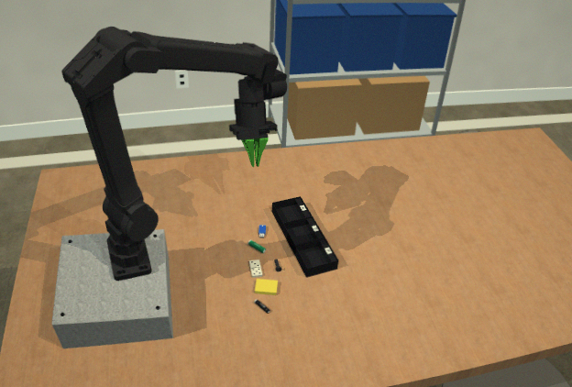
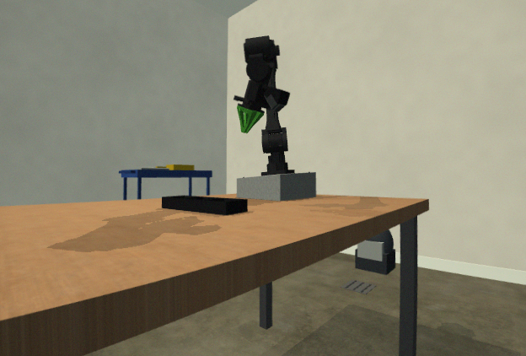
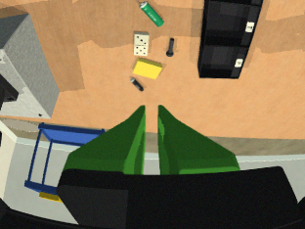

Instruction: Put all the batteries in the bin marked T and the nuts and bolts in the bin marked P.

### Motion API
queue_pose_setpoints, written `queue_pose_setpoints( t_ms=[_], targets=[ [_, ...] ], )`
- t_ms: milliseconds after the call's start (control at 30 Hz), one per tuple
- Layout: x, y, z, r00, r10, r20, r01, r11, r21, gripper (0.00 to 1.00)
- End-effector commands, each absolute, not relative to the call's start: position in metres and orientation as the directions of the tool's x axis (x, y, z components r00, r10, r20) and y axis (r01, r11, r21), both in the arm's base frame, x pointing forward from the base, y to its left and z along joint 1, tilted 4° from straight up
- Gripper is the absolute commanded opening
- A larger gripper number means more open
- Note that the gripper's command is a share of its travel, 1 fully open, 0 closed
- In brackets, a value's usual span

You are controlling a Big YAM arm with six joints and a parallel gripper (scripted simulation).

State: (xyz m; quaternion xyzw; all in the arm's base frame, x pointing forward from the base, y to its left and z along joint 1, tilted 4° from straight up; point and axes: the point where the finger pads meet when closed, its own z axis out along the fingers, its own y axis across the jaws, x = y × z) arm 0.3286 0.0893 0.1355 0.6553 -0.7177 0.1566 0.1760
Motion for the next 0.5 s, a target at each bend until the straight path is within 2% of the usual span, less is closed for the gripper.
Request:
queue_pose_setpoints(
  t_ms=[0,467],
  targets=[
    [0.329,0.077,0.134,-0.199,-0.880,0.432,-0.979,0.198,-0.047,0.08],
    [0.332,0.036,0.135,-0.601,-0.744,0.291,-0.796,0.589,-0.138,0.08]
  ],
)
